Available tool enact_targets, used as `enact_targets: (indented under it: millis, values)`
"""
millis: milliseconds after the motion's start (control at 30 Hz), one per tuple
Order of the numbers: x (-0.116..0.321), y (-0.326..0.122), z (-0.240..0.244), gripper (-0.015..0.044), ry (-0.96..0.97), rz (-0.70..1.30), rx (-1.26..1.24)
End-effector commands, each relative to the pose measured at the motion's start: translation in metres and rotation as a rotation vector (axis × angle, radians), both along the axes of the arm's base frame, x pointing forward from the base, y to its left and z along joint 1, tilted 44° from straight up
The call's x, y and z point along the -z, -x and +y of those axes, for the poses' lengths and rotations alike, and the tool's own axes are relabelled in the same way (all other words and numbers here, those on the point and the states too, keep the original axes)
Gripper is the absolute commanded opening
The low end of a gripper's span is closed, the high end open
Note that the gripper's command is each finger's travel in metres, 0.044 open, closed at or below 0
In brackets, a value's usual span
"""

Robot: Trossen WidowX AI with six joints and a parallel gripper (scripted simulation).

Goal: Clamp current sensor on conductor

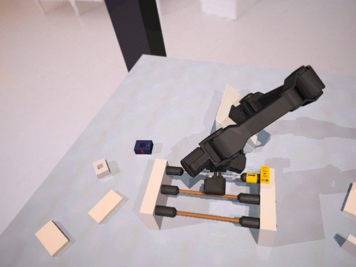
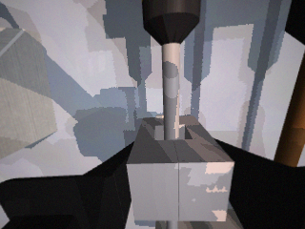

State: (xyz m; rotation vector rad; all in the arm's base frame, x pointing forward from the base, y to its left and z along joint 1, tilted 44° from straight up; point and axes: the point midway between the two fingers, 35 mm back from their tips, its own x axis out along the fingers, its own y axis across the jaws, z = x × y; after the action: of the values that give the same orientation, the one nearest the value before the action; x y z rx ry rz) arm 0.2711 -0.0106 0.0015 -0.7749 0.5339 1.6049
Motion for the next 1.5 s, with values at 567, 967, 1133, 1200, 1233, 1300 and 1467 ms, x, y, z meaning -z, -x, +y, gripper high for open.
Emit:
enact_targets:
  millis: [567,967,1133,1200,1233,1300,1467]
  values:
    - [0.000,0.000,0.000,0.0322,0.000,0.000,-0.001]
    - [0.000,0.000,0.000,0.0440,0.000,0.000,-0.001]
    - [-0.028,-0.004,-0.033,0.0440,-0.003,-0.009,0.034]
    - [-0.052,-0.002,-0.060,0.0440,-0.008,-0.016,0.063]
    - [-0.062,0.000,-0.070,0.0440,-0.010,-0.018,0.074]
    - [-0.071,0.003,-0.078,0.0440,-0.012,-0.021,0.083]
    - [-0.071,0.003,-0.078,0.0440,-0.012,-0.021,0.083]
